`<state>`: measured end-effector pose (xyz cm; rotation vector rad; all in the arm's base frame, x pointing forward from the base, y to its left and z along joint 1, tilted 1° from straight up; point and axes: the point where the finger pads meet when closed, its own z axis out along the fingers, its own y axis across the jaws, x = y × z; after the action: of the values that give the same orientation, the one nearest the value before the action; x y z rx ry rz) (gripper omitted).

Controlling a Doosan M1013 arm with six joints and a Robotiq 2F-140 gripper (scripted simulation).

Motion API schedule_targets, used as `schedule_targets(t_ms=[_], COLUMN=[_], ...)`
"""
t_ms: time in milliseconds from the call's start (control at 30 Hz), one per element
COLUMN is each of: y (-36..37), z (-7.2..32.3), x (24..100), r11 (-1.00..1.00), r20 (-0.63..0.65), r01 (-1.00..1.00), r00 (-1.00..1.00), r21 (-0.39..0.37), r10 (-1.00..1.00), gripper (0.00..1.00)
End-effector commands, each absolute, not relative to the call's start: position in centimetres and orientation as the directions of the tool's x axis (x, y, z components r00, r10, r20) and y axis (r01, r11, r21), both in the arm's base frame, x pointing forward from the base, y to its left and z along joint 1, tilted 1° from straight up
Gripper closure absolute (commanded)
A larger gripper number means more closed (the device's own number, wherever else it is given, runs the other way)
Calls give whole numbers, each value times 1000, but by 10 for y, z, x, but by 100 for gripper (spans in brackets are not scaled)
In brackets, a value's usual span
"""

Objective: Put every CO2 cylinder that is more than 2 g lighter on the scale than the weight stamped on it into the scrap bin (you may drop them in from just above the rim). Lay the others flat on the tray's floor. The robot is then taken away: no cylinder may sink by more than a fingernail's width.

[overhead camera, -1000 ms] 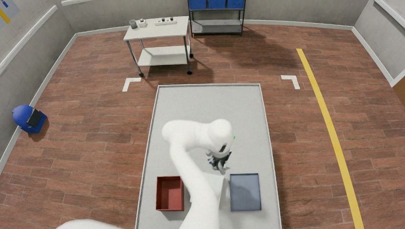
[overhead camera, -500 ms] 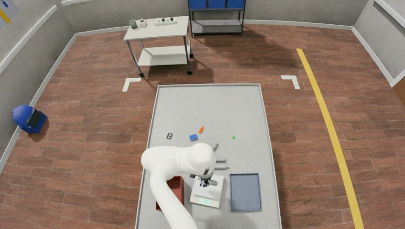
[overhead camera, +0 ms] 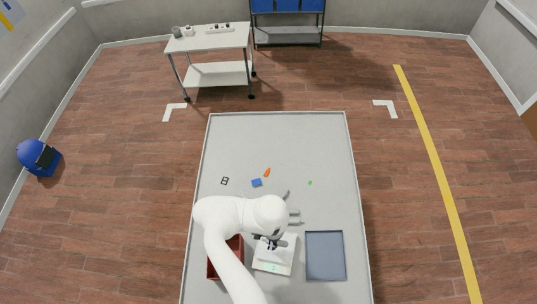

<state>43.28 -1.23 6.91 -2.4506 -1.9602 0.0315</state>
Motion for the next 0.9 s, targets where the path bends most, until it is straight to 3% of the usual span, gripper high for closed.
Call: schedule_targets(t_ms=[0,433,867], y=[-13,-14,-14], z=[55,5,-7], x=[435,434,436], r11=[-218,-219,-220], r20=[-11,-13,-13], r01=[976,976,976], r00=[218,219,219], r21=[-10,-9,-7], r10=[976,976,976], gripper=[90,90,90])
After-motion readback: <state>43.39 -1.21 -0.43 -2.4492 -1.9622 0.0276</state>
